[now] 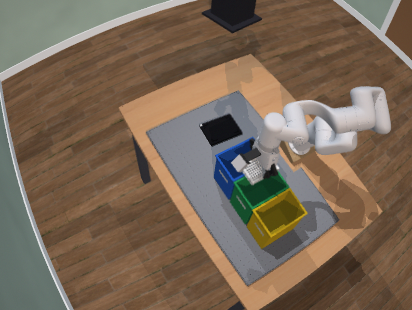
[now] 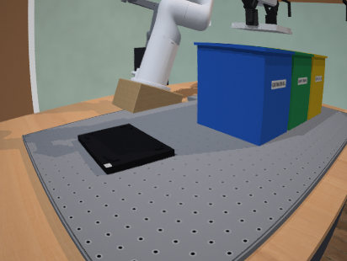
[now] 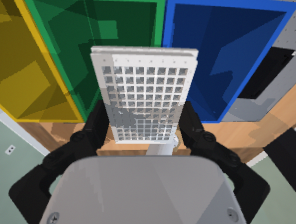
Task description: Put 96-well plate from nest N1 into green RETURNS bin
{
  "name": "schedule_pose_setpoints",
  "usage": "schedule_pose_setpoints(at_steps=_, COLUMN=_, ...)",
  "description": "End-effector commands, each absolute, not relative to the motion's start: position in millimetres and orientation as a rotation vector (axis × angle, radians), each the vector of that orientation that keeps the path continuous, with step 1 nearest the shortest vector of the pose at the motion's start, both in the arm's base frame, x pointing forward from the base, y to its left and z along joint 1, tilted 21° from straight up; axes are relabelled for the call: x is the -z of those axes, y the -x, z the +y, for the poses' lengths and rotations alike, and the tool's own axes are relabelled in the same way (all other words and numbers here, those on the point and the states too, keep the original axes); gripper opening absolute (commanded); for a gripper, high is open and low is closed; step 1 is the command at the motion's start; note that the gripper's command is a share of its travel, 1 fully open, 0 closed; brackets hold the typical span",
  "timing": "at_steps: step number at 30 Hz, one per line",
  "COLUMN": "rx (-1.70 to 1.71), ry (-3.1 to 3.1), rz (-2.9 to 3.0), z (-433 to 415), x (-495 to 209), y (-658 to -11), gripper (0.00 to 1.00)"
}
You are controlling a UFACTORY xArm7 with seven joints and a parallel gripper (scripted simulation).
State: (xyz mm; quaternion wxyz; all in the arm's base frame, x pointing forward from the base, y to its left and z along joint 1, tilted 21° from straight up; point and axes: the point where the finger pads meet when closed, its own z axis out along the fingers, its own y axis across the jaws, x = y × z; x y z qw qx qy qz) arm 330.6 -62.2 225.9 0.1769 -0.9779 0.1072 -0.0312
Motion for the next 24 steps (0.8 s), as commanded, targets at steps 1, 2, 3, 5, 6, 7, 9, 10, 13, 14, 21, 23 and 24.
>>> schedule_pose_setpoints(at_steps=1, rx=0.093, ry=2.769, rz=0.305, z=-47.9, x=-233.0, y=-338.1, gripper=0.0)
schedule_pose_setpoints(at_steps=2, rx=0.093, ry=2.769, rz=0.305, z=-45.1, x=-234.1, y=-339.3, gripper=0.0)
schedule_pose_setpoints(at_steps=3, rx=0.093, ry=2.769, rz=0.305, z=-42.2, x=-235.2, y=-340.6, gripper=0.0)
schedule_pose_setpoints(at_steps=5, rx=0.093, ry=2.769, rz=0.305, z=-42.2, x=-235.2, y=-340.6, gripper=0.0)
schedule_pose_setpoints(at_steps=6, rx=0.093, ry=2.769, rz=0.305, z=-39.3, x=-236.3, y=-341.9, gripper=0.0)
schedule_pose_setpoints(at_steps=7, rx=0.093, ry=2.769, rz=0.305, z=-36.4, x=-237.4, y=-343.1, gripper=0.0)
schedule_pose_setpoints(at_steps=9, rx=0.093, ry=2.769, rz=0.305, z=-30.6, x=-239.6, y=-345.6, gripper=0.0)
schedule_pose_setpoints(at_steps=10, rx=0.093, ry=2.769, rz=0.305, z=-27.7, x=-240.7, y=-346.9, gripper=0.0)
schedule_pose_setpoints(at_steps=13, rx=0.093, ry=2.769, rz=0.305, z=-20.8, x=-243.3, y=-349.9, gripper=0.0)
schedule_pose_setpoints(at_steps=14, rx=0.093, ry=2.769, rz=0.305, z=-20.3, x=-243.5, y=-350.1, gripper=0.0)
schedule_pose_setpoints(at_steps=21, rx=0.093, ry=2.769, rz=0.305, z=-19.6, x=-243.8, y=-350.5, gripper=0.0)
schedule_pose_setpoints(at_steps=23, rx=0.093, ry=2.769, rz=0.305, z=-19.6, x=-243.8, y=-350.5, gripper=0.0)
schedule_pose_setpoints(at_steps=24, rx=0.093, ry=2.769, rz=0.305, z=-19.7, x=-243.8, y=-350.5, gripper=0.0)
